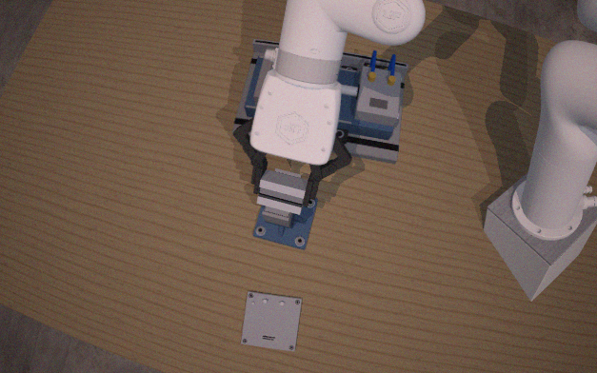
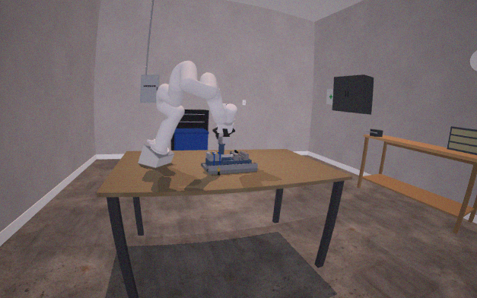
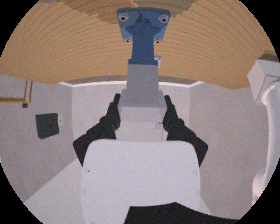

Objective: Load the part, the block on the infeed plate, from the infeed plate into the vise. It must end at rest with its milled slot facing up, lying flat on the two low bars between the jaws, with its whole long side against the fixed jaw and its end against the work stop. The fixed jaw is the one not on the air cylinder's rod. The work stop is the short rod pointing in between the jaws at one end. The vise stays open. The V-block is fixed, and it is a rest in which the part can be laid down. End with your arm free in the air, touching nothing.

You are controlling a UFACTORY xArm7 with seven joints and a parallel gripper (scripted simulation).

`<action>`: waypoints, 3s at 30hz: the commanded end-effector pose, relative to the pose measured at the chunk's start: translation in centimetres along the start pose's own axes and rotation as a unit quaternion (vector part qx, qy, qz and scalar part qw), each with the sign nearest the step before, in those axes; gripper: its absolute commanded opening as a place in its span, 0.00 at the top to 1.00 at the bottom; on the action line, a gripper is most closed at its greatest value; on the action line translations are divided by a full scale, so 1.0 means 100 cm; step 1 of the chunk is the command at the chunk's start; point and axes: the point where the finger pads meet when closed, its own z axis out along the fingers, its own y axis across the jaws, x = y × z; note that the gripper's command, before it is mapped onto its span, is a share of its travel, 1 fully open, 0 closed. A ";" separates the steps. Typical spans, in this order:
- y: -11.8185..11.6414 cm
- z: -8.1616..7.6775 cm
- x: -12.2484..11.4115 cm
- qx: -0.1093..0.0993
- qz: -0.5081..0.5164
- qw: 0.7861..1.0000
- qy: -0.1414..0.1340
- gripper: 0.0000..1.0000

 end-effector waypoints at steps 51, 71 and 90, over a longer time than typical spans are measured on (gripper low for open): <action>-0.001 0.001 0.000 0.001 -0.001 1.000 0.000 0.11; -0.001 0.001 0.000 0.001 -0.001 1.000 0.000 0.11; -0.001 0.001 0.000 0.001 -0.001 1.000 0.000 0.11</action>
